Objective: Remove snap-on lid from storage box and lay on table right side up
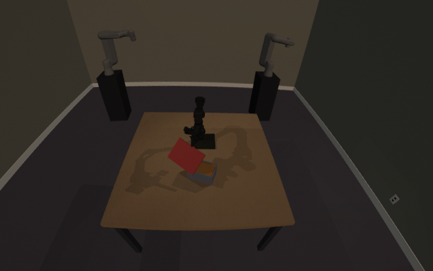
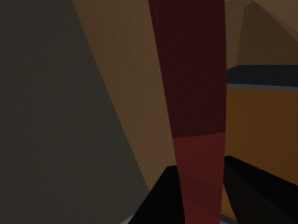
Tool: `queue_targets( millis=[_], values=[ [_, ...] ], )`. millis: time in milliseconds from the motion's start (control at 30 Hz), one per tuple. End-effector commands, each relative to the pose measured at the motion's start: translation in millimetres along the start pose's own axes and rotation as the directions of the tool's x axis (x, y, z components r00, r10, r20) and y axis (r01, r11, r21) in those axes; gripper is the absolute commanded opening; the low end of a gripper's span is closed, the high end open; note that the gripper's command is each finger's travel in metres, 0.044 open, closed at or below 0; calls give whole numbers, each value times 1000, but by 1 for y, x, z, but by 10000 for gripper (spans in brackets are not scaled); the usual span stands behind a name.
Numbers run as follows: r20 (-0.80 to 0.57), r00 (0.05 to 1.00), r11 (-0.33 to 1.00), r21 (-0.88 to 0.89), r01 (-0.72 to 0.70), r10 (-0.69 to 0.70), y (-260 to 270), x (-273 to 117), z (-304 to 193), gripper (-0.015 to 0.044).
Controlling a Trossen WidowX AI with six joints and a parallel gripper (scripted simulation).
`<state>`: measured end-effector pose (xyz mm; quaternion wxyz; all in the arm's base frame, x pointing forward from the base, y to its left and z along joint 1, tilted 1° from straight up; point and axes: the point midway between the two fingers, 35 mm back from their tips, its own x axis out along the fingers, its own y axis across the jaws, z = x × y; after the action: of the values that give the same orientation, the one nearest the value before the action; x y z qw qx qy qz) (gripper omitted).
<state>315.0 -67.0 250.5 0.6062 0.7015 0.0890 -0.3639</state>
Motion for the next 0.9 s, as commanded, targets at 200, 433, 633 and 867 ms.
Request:
queue_targets(
  millis=[200, 433, 633, 867],
  values=[
    [-4, 1000, 1000, -3, -10, 10, 1, -2, 20, 0],
    [-3, 1000, 1000, -5, -10, 10, 1, -3, 33, 0],
    [-2, 1000, 1000, -6, -10, 10, 0, -3, 45, 0],
    [-1, 1000, 1000, -7, -10, 10, 0, -4, 59, 0]
  ],
)
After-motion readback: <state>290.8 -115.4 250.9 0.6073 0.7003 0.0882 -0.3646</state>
